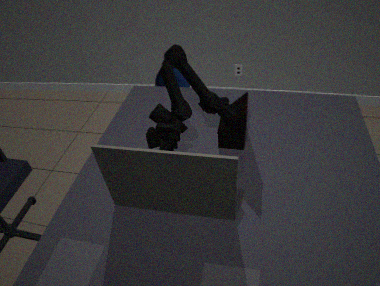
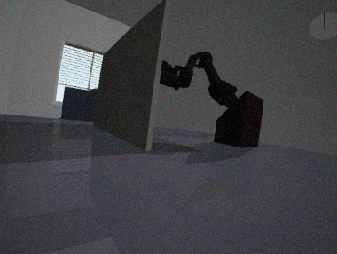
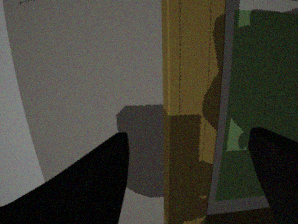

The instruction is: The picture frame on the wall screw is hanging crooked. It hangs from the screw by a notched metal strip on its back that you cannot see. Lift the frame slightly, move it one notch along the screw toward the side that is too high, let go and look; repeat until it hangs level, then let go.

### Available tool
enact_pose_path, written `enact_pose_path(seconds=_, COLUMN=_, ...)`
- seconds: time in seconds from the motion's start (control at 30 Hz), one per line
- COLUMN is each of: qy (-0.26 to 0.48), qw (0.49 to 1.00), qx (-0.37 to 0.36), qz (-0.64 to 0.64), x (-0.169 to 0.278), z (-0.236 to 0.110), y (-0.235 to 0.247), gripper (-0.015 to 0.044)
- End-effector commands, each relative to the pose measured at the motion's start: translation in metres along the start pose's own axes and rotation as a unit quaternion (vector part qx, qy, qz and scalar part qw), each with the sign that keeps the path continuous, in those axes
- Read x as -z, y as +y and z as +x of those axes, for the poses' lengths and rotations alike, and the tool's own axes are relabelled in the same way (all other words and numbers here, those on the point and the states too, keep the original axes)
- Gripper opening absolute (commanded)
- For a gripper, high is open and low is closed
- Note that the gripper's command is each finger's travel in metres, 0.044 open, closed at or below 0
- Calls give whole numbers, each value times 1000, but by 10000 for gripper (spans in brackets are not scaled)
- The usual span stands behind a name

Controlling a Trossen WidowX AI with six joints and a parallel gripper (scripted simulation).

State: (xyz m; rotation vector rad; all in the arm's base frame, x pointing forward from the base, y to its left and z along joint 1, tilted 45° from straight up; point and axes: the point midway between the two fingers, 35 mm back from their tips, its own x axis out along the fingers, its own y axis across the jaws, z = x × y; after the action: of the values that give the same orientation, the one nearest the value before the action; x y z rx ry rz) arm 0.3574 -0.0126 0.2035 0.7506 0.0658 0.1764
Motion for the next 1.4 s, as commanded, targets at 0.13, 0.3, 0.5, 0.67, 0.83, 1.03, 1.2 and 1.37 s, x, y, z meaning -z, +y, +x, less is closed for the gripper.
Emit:
enact_pose_path(seconds=0.13, qy=0, qw=999, qx=-4, qz=-48, x=-1, z=-64, y=-1, gripper=260)
enact_pose_path(seconds=0.3, qy=0, qw=998, qx=-5, qz=-62, x=5, z=-82, y=-3, gripper=260)
enact_pose_path(seconds=0.5, qy=-3, qw=997, qx=-10, qz=-78, x=-8, z=-98, y=5, gripper=260)
enact_pose_path(seconds=0.67, qy=-1, qw=994, qx=-18, qz=-112, x=-10, z=-130, y=15, gripper=260)
enact_pose_path(seconds=0.83, qy=2, qw=989, qx=-24, qz=-146, x=-1, z=-158, y=27, gripper=260)
enact_pose_path(seconds=1.03, qy=7, qw=984, qx=-29, qz=-178, x=16, z=-178, y=36, gripper=260)
enact_pose_path(seconds=1.2, qy=4, qw=981, qx=-35, qz=-193, x=15, z=-177, y=36, gripper=260)
enact_pose_path(seconds=1.37, qy=5, qw=980, qx=-36, qz=-197, x=16, z=-178, y=36, gripper=260)
